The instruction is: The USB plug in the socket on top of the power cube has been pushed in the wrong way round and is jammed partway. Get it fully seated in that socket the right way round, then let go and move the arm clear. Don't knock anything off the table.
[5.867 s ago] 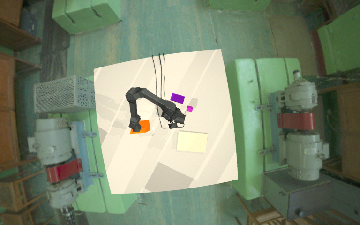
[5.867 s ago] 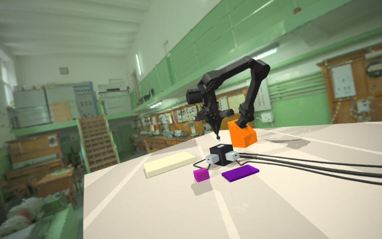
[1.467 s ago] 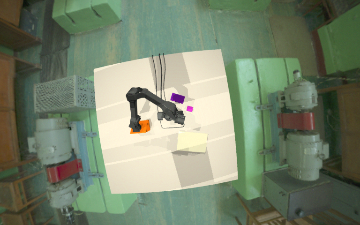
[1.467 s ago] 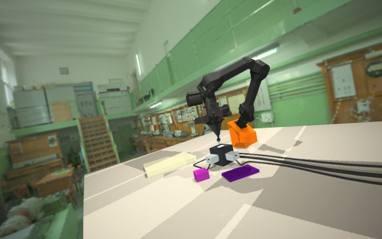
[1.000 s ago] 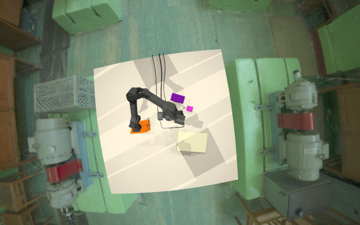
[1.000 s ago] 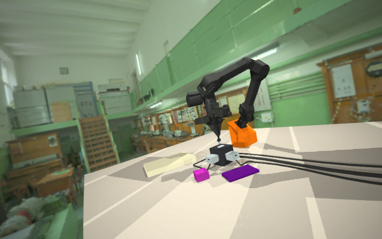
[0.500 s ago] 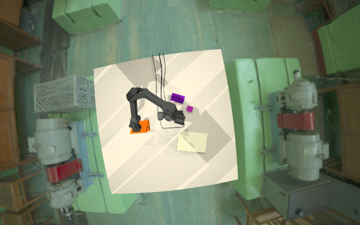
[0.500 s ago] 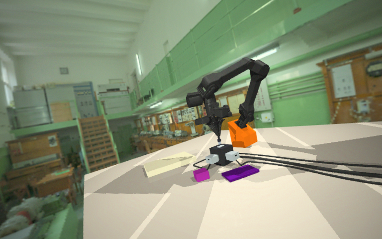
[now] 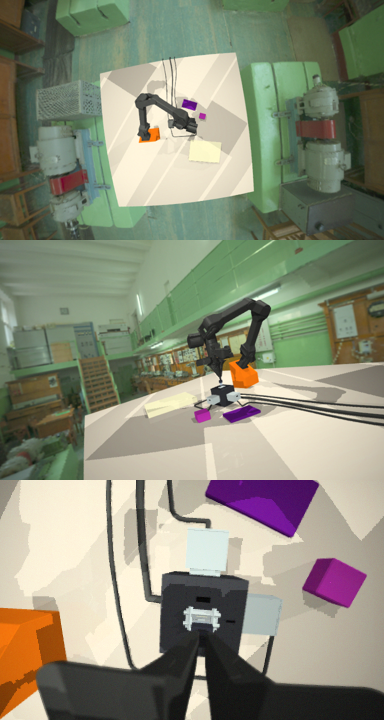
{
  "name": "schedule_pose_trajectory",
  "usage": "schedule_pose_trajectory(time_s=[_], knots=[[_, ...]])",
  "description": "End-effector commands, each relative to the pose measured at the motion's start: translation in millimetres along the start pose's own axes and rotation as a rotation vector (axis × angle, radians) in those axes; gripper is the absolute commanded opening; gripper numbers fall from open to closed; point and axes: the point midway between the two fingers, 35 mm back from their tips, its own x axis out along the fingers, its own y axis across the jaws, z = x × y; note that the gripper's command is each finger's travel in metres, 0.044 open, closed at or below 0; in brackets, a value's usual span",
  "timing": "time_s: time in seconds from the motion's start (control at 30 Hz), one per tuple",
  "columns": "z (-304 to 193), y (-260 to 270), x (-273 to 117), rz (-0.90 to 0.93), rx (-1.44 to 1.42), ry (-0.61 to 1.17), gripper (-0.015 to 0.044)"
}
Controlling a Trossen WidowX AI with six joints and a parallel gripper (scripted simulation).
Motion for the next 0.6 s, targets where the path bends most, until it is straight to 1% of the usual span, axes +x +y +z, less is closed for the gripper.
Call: schedule_pose_trajectory(time_s=[0.0,0.57], knots=[[0.4,0.0,0.8,-0.001,-0.004,-0.006,0.0000],[0.4,0.0,2.9,-0.001,-0.004,-0.008,0.0000]])
